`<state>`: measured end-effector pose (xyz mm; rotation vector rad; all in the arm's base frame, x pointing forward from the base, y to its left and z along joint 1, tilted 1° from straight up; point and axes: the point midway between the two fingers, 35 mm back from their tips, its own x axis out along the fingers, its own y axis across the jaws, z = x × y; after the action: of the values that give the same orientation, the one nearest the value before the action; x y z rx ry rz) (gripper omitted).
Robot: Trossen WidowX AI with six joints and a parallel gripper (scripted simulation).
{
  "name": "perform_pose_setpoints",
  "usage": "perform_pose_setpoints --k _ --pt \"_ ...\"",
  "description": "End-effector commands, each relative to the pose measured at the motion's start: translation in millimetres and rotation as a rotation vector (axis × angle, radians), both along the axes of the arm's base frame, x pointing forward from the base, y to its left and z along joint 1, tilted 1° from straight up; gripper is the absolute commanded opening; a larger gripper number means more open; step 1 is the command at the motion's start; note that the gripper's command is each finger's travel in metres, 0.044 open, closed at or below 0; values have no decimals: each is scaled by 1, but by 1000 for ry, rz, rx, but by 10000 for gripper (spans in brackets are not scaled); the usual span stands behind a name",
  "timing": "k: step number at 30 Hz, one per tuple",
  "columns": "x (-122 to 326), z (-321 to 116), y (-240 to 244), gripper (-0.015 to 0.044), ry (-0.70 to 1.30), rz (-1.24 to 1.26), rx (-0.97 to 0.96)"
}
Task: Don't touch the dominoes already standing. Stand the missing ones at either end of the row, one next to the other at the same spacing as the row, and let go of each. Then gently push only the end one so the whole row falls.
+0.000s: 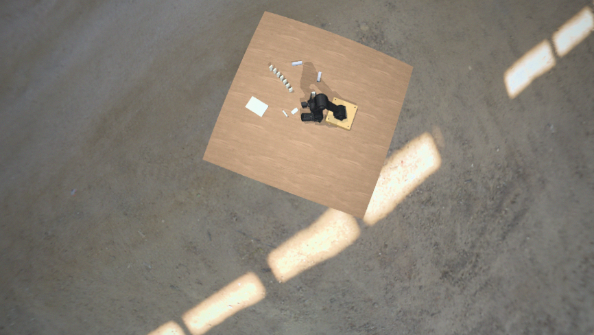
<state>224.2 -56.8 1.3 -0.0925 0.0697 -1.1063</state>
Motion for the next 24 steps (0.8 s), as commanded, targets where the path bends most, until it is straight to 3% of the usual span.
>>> perform_pose_setpoints --k 1,24 --pt "-2 -3 -4 107 26 2 -2" --pt "-5 -2 -5 107 9 -2 -1"
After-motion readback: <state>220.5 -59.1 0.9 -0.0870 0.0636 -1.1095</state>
